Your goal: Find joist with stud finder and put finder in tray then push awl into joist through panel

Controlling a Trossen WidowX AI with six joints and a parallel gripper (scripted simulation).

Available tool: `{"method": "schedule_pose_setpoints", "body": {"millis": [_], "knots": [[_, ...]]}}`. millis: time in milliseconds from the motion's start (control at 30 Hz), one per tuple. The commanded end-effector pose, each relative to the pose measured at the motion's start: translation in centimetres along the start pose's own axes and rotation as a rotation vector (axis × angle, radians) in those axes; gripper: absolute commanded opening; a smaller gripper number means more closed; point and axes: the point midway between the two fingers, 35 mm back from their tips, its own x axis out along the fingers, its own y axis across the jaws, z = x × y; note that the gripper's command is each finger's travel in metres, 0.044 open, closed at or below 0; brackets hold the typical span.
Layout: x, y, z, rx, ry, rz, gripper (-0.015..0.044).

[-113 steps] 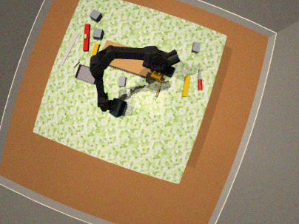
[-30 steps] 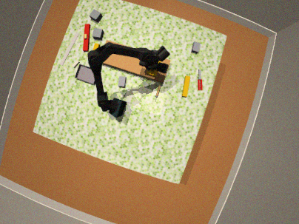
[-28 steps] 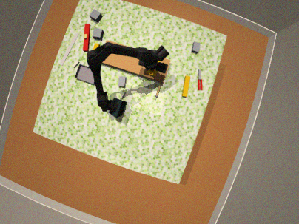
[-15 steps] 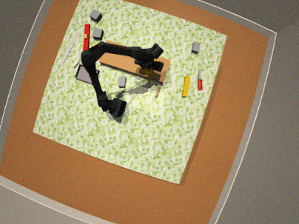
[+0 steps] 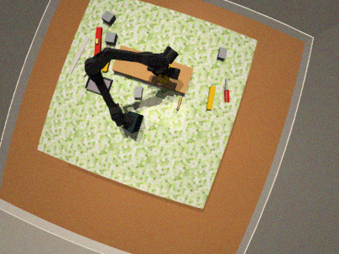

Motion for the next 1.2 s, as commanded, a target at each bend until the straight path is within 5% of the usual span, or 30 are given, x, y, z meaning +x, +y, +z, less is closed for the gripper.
{"method": "schedule_pose_setpoints", "body": {"millis": [0,1167], "knots": [[0.0,1.2,-0.1,-0.002,0.001,0.007,0.0],[0.0,8.9,0.0,0.001,0.002,0.011,0.0]]}}
